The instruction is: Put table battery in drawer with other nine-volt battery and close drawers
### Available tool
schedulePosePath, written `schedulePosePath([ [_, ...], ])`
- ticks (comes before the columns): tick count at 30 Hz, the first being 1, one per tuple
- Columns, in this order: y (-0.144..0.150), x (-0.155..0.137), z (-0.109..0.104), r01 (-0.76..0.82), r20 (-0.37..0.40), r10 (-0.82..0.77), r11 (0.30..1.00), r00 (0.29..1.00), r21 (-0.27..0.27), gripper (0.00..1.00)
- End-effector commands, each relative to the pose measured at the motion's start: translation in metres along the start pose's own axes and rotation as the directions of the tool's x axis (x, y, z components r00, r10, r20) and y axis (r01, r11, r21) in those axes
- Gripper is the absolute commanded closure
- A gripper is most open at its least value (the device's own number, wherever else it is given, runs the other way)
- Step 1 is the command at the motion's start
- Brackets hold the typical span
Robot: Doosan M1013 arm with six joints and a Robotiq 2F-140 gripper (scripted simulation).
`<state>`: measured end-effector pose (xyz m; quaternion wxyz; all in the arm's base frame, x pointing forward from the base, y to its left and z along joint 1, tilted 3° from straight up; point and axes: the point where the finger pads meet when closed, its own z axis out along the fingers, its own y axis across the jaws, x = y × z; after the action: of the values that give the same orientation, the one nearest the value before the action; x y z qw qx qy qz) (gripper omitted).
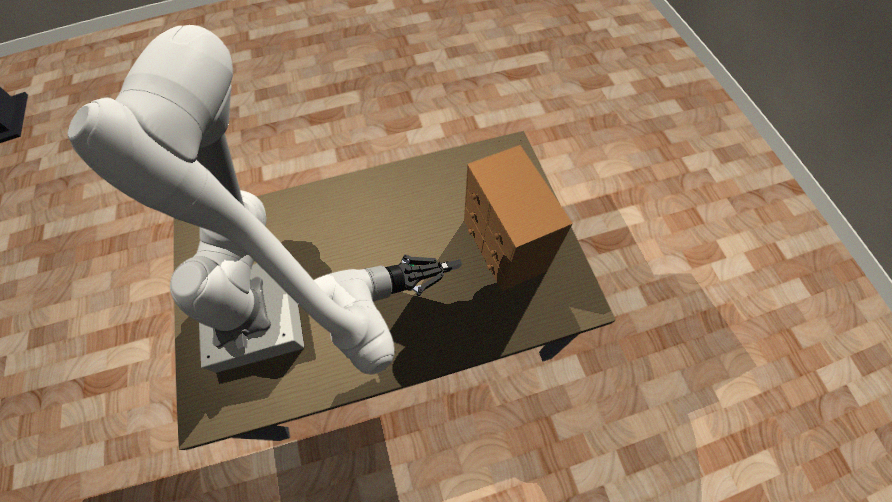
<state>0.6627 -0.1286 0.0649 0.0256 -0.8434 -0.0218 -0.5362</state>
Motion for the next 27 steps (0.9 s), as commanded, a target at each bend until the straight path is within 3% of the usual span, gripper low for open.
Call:
schedulePosePath([
  [1,0.0,0.001,-0.003,-0.001,0.032,0.001,1.0,0.999,0.001,1.0],
  [16,0.0,0.014,-0.033,-0.001,0.301,0.0,1.0,0.953,0.001,1.0],
  [27,-0.001,0.02,-0.047,-0.001,0.424,0.0,1.0,0.906,0.003,1.0],
])
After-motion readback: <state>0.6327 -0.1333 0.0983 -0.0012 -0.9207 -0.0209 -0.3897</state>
